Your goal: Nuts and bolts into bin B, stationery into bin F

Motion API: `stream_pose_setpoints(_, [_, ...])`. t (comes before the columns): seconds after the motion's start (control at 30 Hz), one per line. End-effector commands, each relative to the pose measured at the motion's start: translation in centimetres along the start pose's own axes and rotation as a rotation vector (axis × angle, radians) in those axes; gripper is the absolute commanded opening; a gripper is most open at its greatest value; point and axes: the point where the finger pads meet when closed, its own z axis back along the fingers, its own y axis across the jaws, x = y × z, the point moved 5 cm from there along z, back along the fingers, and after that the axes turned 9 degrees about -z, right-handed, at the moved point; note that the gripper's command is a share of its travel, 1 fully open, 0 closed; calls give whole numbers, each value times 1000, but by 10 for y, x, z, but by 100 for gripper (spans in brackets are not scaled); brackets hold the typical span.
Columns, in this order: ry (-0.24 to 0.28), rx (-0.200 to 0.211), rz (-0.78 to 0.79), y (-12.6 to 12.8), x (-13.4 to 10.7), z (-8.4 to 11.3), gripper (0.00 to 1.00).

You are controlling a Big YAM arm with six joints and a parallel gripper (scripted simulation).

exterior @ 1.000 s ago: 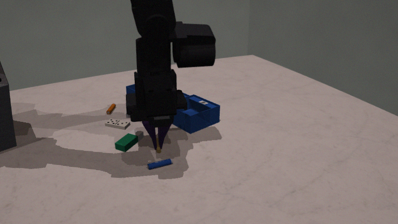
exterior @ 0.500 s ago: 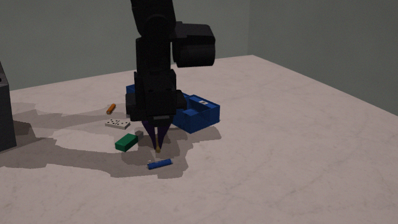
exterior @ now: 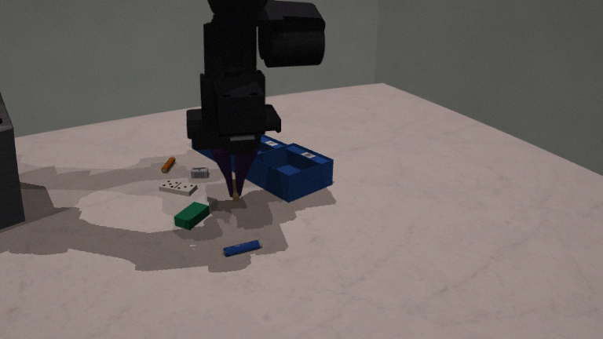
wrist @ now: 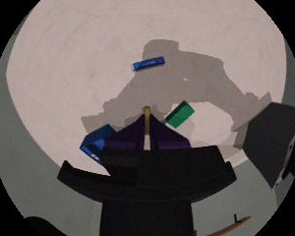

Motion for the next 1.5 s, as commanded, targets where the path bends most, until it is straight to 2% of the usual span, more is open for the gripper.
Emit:
stream_pose_setpoints(0.0, [3,27,-13,8,-2,22,0])
stream_pose_setpoints(0.07, [5,32,-16,11,-2,30,0])
stream_pose_setpoints(0.23, [-1,28,-38,14,6,28,0])
stream_pose_setpoints(0.27, [-8,-3,-26,7,3,18,0])
stream_pose_setpoints(1.0, [-5,9,-19,14,3,19,0])
stream_pose_setpoints(1.03, [2,20,-15,10,1,23,0])
stream_pose_setpoints(1.07, [-5,8,-19,14,4,19,0])
stream_pose_setpoints(1.13, [-5,8,-19,14,4,19,0])
stream_pose_setpoints(1.17, [2,20,-15,11,1,23,0])
stream_pose_setpoints(1.2, [-5,7,-18,14,4,19,0])
stream_pose_setpoints(1.27, [2,20,-15,11,1,23,0])
stream_pose_setpoints(1.47, [-5,8,-17,15,4,19,0])
